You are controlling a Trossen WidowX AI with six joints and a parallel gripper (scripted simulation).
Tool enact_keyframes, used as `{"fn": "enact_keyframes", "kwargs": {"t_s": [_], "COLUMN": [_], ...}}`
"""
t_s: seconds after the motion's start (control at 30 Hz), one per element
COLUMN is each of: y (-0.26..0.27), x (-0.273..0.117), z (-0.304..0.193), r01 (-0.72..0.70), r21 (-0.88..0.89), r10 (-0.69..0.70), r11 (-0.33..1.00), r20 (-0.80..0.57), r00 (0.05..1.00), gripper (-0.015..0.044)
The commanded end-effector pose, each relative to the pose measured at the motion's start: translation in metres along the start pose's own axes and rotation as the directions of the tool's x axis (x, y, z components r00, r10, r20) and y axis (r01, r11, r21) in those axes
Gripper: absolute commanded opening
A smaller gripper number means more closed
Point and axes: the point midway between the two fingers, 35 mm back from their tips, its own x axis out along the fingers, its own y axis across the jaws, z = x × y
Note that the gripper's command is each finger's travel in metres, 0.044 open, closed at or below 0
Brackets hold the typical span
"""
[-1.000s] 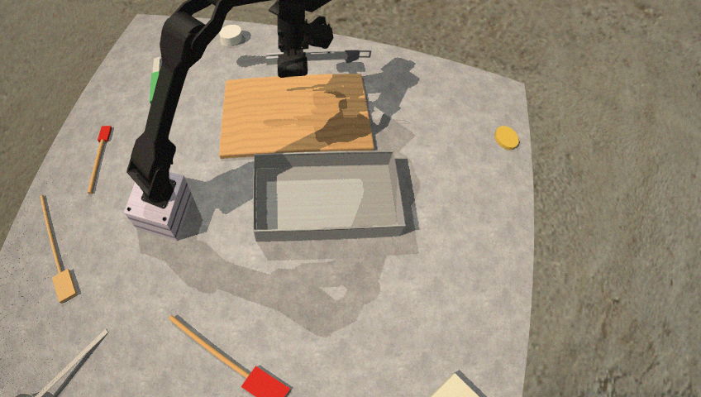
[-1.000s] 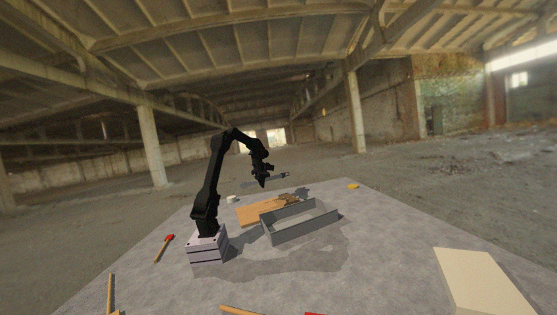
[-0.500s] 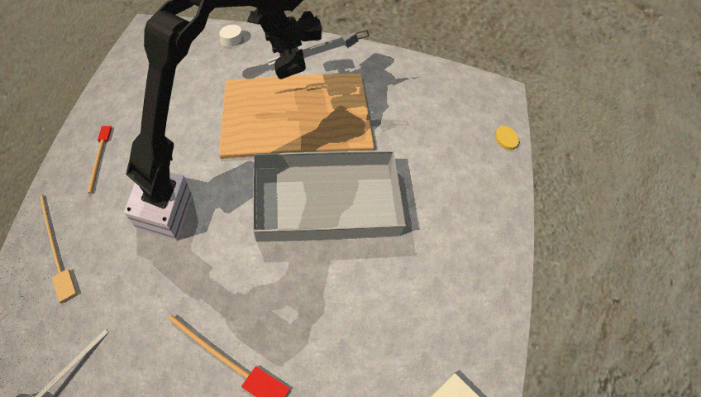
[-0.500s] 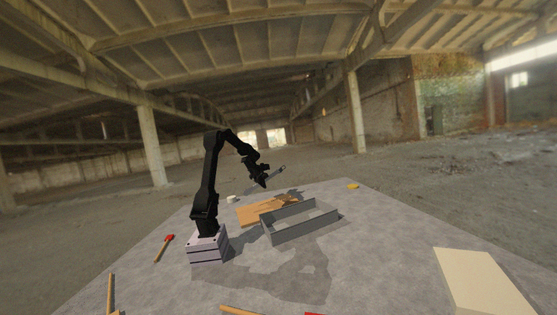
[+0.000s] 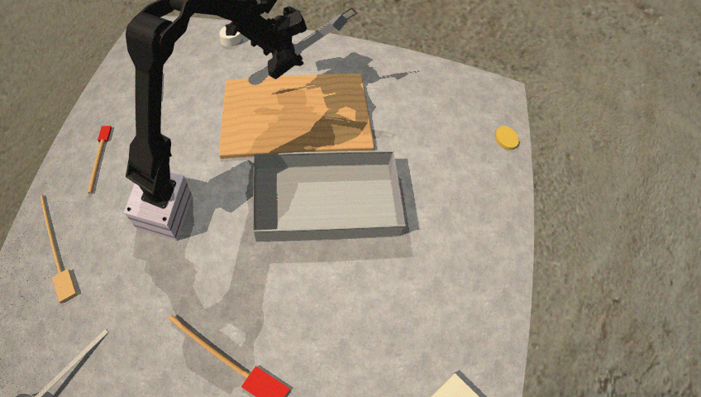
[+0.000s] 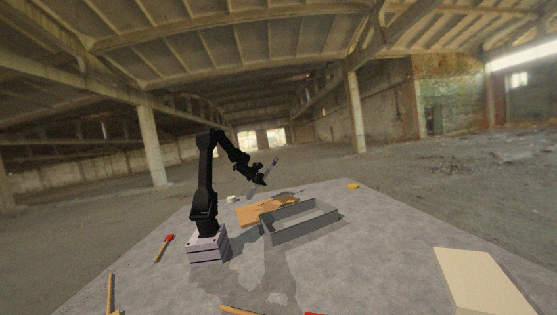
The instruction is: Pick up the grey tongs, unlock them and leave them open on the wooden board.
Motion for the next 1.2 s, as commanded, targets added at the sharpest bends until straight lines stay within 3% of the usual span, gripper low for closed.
{"fn": "enact_keyframes", "kwargs": {"t_s": [0.0, 0.63, 1.17], "y": [0.0, -0.02, -0.022], "x": [-0.009, -0.051, -0.053], "z": [0.004, -0.005, -0.005], "r01": [0.002, 0.004, 0.004], "r21": [0.009, 0.12, 0.126], "r10": [-0.002, -0.06, -0.063], "r11": [1.0, 0.993, 0.992], "r20": [0.101, 0.462, 0.472], "r00": [0.995, 0.885, 0.879], "gripper": [-0.015, -0.015, -0.015]}}
